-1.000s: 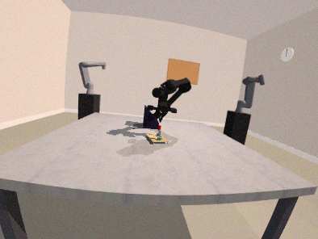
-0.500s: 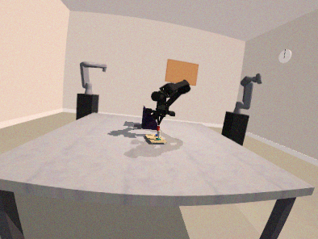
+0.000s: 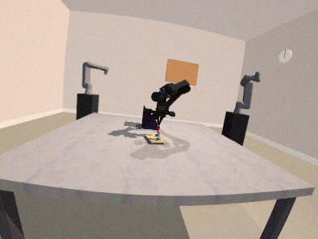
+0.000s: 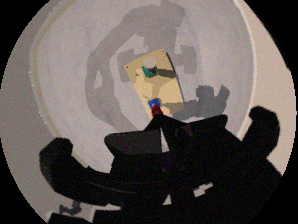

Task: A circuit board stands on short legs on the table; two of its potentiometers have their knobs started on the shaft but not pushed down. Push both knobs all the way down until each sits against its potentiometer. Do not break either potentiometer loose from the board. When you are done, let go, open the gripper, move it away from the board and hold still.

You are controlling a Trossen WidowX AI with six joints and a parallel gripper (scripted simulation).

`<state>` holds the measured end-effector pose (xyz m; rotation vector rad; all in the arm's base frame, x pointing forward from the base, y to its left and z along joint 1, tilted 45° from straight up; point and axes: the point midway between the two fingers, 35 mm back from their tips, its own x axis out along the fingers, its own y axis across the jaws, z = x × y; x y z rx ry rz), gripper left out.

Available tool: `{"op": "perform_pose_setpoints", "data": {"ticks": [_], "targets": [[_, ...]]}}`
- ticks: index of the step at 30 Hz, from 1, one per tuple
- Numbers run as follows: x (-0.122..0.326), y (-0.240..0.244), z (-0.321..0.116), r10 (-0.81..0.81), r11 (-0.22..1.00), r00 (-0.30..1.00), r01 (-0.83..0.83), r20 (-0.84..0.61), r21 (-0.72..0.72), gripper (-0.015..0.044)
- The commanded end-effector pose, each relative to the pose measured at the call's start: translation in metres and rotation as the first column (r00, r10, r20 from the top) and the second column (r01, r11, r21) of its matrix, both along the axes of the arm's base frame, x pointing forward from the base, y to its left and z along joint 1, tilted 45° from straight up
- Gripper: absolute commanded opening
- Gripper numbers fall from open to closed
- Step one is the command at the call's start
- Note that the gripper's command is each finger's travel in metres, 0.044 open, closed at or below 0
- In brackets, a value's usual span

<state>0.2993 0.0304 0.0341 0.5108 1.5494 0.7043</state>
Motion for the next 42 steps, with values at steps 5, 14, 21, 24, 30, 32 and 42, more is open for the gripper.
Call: {"op": "perform_pose_setpoints", "data": {"ticks": [5,14,21,24,30,32,42], "targets": [[0.0001,0.0019,-0.0017,-0.003,1.0,1.0,0.003,0.0,0.002,0.0],[-0.0001,0.0028,-0.0026,-0.003,1.0,1.0,0.003,0.0,0.002,0.0],[0.0,0.0023,-0.0021,-0.003,1.0,1.0,0.003,0.0,0.002,0.0],[0.0,0.0023,-0.0021,-0.003,1.0,1.0,0.003,0.0,0.002,0.0],[-0.0002,0.0032,-0.003,-0.003,1.0,1.0,0.003,0.0,0.002,0.0],[-0.0003,0.0045,-0.0043,-0.003,1.0,1.0,0.003,0.0,0.002,0.0],[-0.0007,0.0065,-0.0063,-0.003,1.0,1.0,0.003,0.0,0.002,0.0]]}}
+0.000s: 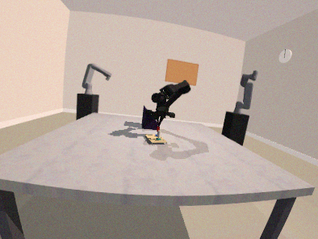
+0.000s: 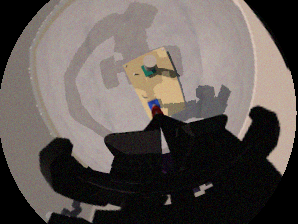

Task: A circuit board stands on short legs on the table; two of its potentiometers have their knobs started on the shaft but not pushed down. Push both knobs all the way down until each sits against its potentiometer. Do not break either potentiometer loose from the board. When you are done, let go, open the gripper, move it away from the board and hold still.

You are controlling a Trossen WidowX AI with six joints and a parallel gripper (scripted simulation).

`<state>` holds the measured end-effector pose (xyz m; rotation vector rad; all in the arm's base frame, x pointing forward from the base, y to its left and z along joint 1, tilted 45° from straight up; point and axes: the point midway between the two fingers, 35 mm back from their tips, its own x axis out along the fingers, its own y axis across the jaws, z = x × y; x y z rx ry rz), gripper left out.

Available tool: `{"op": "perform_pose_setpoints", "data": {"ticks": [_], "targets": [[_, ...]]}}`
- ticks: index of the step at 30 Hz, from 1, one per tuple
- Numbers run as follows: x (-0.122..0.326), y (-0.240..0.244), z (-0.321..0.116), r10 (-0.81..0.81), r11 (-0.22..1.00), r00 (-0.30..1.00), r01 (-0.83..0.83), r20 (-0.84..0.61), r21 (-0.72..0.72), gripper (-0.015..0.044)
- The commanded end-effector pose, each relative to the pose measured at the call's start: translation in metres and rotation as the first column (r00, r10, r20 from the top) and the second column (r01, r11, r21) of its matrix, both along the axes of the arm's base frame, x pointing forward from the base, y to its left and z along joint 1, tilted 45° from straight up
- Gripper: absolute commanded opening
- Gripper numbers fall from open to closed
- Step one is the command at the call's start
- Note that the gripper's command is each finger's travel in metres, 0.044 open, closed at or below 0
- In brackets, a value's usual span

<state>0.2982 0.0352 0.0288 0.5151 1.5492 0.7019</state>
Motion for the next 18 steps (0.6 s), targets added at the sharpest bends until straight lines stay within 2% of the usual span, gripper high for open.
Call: {"op": "perform_pose_setpoints", "data": {"ticks": [1,18], "targets": [[0.0003,0.0019,-0.0011,0.001,1.0,1.0,-0.001,0.001,0.001,0.0],[-0.0003,0.0062,-0.0055,0.001,1.0,1.0,-0.001,0.001,0.002,0.0]]}}
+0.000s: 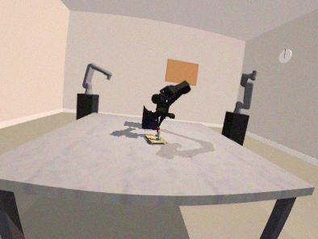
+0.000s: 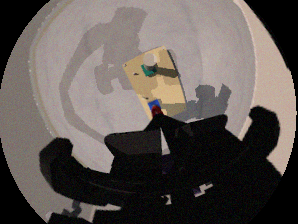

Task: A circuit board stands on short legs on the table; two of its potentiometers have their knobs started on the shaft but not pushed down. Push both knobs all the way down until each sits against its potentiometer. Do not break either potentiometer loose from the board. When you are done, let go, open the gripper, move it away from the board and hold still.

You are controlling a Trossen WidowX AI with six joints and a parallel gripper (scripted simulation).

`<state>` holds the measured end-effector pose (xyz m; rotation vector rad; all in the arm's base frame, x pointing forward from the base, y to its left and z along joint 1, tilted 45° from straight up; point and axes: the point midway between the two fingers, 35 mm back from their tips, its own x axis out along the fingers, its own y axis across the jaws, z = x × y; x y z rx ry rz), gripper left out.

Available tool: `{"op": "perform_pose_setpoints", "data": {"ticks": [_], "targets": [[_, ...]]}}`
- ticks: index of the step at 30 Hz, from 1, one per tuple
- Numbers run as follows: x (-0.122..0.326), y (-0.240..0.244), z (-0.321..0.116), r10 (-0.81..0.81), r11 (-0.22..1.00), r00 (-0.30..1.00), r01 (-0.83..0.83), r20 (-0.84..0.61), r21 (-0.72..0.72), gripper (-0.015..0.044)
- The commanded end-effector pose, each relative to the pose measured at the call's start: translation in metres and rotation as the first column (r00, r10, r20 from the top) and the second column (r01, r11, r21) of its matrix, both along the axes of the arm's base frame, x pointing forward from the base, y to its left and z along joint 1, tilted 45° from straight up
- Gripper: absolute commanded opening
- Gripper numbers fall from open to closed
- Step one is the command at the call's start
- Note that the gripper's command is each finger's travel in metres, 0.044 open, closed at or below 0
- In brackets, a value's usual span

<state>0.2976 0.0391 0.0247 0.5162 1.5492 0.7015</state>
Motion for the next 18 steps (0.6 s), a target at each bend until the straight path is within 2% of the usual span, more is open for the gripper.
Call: {"op": "perform_pose_setpoints", "data": {"ticks": [1,18], "targets": [[0.0003,0.0029,-0.0021,0.002,1.0,1.0,-0.002,0.002,0.001,0.0],[-0.0001,0.0052,-0.0045,0.002,1.0,1.0,-0.002,0.002,0.001,0.0]]}}
